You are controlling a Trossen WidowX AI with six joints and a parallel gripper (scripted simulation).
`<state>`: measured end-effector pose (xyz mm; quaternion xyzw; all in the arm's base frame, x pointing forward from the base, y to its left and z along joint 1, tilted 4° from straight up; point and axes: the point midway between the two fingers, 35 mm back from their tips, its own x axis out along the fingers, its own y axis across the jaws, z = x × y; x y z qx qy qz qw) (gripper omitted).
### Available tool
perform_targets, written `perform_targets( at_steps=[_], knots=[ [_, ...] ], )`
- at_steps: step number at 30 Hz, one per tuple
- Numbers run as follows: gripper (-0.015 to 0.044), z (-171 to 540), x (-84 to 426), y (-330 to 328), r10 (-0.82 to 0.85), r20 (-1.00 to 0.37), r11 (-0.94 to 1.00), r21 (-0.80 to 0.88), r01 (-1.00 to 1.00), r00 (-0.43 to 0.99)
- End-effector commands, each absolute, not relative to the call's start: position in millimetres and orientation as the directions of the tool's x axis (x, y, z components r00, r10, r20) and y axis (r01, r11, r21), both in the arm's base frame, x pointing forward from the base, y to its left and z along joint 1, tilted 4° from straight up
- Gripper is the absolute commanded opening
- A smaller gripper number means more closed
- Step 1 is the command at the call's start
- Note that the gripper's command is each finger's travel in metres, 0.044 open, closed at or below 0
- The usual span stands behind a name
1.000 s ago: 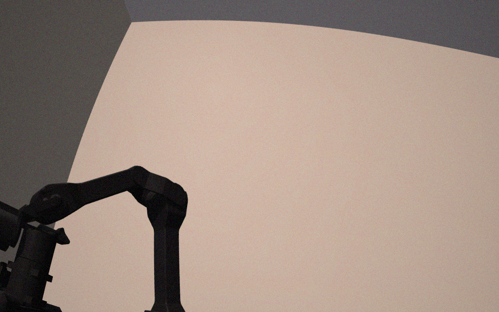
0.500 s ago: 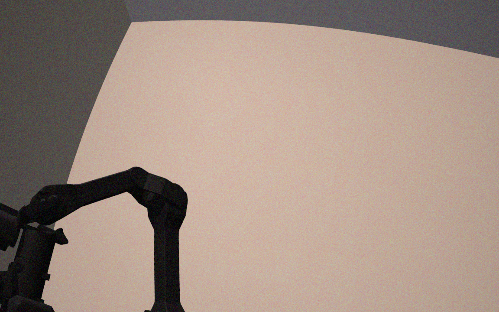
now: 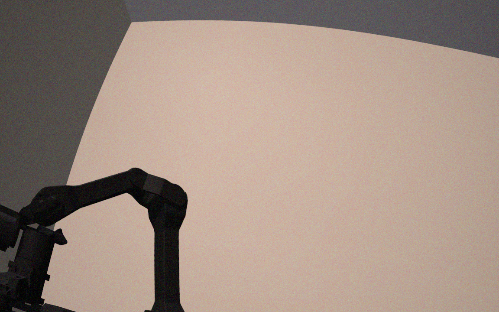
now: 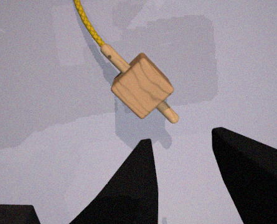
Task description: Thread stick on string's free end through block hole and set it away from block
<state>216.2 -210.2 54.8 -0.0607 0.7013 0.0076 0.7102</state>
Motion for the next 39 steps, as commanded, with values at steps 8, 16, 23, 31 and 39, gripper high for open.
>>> perform_targets(
  at_steps=[8,16,23,31,39],
  knots=[
    [0.0124,52.0,200.9,-213.8,-0.071,-0.997,0.758,-0.044,-0.651,-0.015],
    [0.0124,52.0,200.9,-213.8,-0.071,-0.997,0.758,-0.044,-0.651,-0.015],
    [0.0124,44.8,201.5,-215.0,-0.071,-0.997,0.758,-0.044,-0.651,-0.015],
    [0.0124,31.7,202.2,-216.9,-0.071,-0.997,0.758,-0.044,-0.651,-0.015],
    [0.0124,18.6,202.4,-218.2,-0.071,-0.997,0.758,-0.044,-0.651,-0.015]
  ],
)
